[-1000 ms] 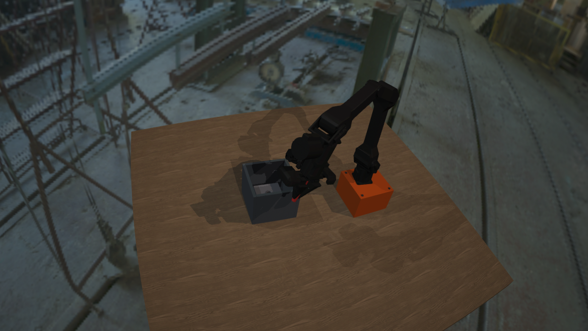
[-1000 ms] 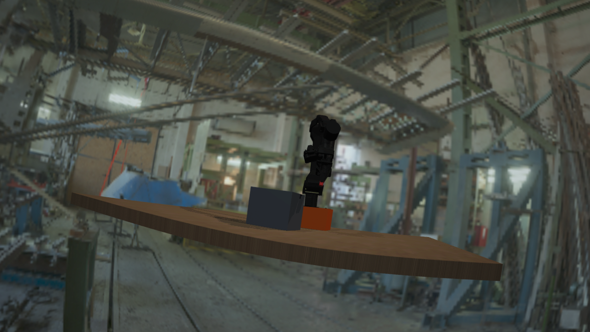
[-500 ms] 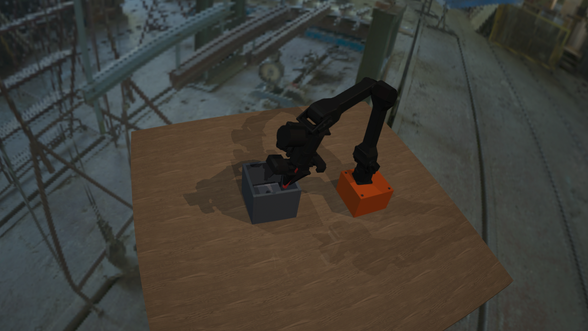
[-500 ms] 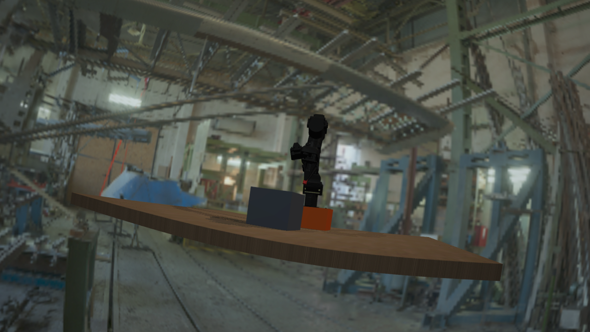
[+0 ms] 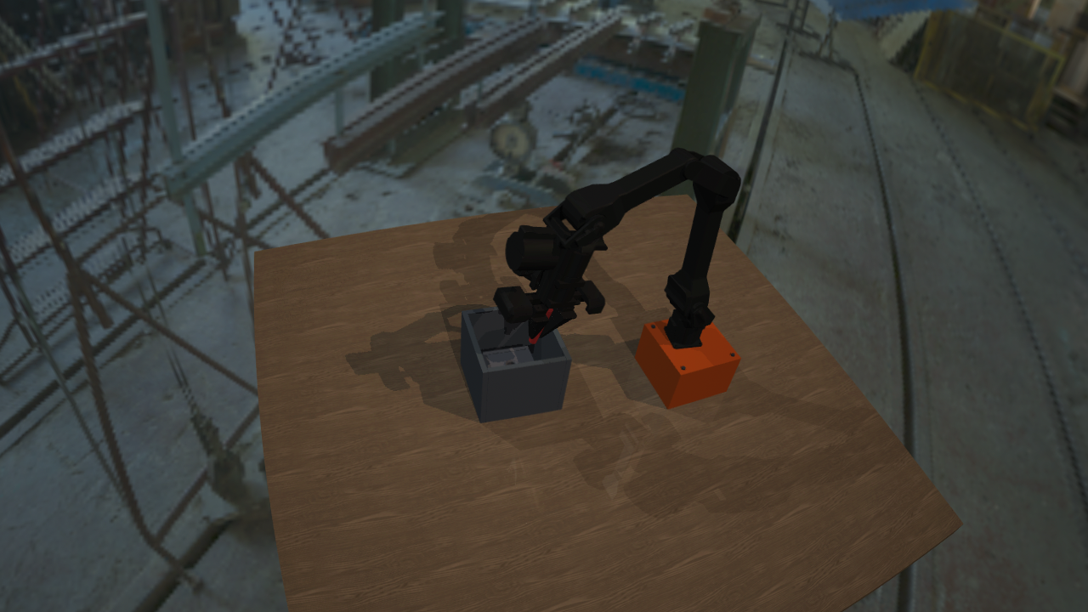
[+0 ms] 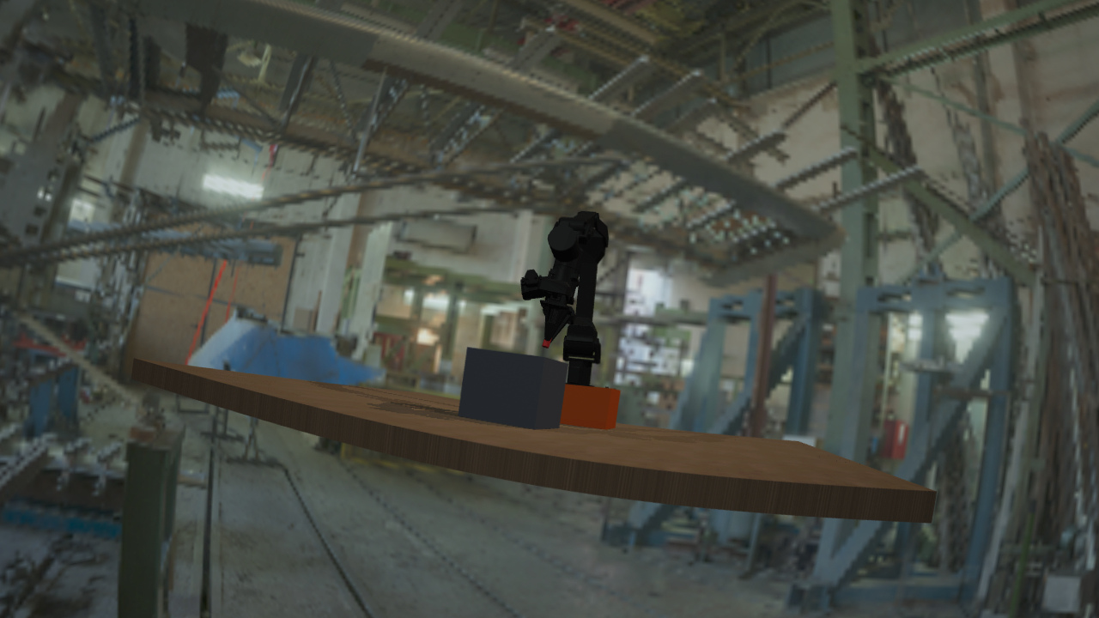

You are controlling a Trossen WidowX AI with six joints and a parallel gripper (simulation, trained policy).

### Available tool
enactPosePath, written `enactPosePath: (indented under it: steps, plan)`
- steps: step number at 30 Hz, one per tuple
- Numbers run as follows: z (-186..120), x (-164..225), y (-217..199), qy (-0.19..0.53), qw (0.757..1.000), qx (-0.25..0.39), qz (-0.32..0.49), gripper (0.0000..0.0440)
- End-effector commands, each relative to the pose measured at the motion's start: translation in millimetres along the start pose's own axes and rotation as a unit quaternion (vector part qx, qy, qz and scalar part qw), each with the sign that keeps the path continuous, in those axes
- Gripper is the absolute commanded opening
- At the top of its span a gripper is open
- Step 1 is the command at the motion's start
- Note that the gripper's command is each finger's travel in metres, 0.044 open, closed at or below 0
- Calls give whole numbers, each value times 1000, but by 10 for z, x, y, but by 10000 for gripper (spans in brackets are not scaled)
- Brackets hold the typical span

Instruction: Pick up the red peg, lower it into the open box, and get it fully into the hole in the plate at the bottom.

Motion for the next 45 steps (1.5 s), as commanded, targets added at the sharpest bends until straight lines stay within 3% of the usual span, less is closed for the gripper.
enactPosePath:
  steps: [1, 45]
  plan:
    - [57, -82, 14, 3, 1000, 14, -4, 0]
    - [1001, -472, 96, 33, 997, 61, -35, 0]
Point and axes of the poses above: the point midway between the two fingers, 35 mm back from their tips, its own z axis out along the fingers, its own y axis across the jaws, x = y × z, the point moved 10 cm from there along -z, back along the fingers, and after that the axes turned 7 degrees about z, right-handed, at the moved point
